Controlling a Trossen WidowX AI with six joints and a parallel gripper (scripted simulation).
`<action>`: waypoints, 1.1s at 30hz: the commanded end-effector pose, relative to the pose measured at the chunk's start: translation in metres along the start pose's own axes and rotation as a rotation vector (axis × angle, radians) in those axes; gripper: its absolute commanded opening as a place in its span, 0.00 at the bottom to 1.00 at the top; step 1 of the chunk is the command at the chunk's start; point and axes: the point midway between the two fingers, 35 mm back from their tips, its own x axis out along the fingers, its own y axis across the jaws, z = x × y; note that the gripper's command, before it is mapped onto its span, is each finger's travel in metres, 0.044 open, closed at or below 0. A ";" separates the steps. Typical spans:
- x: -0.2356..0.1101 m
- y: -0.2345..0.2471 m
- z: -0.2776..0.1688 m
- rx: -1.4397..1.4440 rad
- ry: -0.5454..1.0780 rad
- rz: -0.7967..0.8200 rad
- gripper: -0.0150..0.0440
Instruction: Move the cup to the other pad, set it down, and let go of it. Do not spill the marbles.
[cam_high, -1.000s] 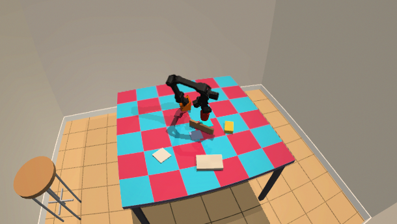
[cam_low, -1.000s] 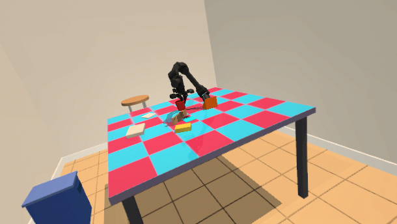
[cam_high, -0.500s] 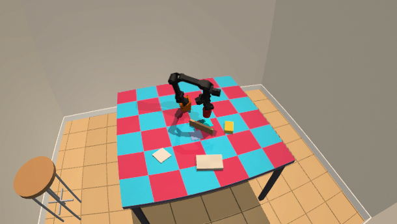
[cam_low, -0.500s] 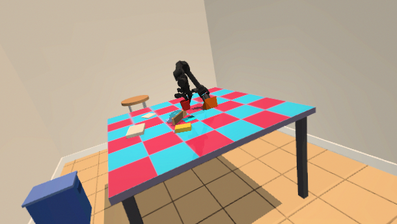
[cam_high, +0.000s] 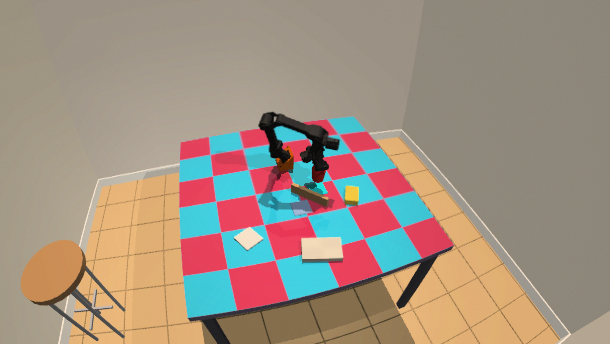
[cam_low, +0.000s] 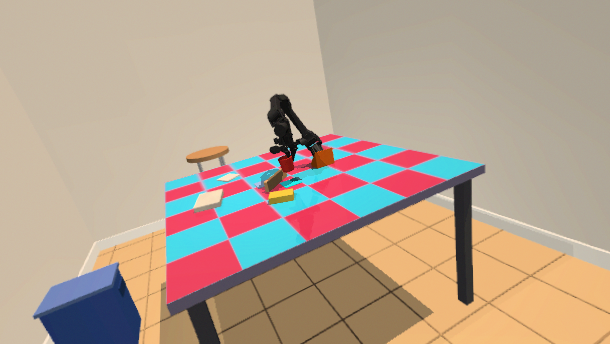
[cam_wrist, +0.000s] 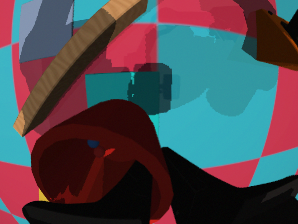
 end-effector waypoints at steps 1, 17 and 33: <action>0.006 0.000 0.000 -0.004 -0.004 0.001 0.25; 0.027 0.000 0.000 -0.004 -0.004 0.001 0.25; 0.049 0.000 0.000 -0.004 -0.005 0.002 0.25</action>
